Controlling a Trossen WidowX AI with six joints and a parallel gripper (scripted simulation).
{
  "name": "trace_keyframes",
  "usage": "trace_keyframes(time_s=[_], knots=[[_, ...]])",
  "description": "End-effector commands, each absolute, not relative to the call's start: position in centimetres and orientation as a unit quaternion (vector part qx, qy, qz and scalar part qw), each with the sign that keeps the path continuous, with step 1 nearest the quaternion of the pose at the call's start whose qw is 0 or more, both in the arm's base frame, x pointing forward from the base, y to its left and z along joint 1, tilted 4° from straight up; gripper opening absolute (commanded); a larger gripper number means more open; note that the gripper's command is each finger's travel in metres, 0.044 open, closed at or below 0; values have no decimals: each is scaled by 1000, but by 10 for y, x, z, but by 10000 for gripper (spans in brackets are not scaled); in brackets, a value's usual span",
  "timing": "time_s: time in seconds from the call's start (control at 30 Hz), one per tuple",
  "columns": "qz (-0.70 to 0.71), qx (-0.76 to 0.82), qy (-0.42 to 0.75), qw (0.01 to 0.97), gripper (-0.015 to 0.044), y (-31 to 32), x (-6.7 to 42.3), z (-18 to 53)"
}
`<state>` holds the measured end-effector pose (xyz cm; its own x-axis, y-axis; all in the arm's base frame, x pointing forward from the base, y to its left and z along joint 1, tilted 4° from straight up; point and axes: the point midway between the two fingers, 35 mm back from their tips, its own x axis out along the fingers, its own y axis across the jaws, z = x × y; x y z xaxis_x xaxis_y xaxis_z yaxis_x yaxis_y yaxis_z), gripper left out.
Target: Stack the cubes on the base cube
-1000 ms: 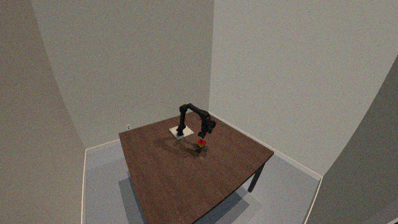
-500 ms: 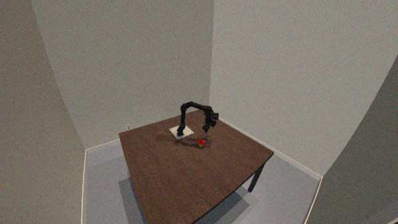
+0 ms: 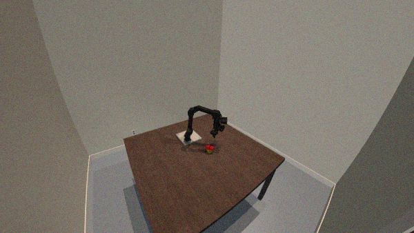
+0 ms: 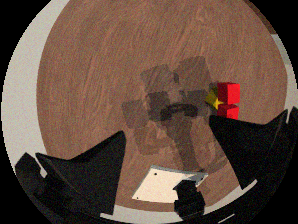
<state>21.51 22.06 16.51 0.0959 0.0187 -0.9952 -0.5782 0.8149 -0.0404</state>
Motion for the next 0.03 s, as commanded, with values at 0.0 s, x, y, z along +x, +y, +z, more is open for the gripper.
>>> trace_keyframes(time_s=[0.0], knots=[[208, -219, 640, 706, 400, 219, 214, 164]])
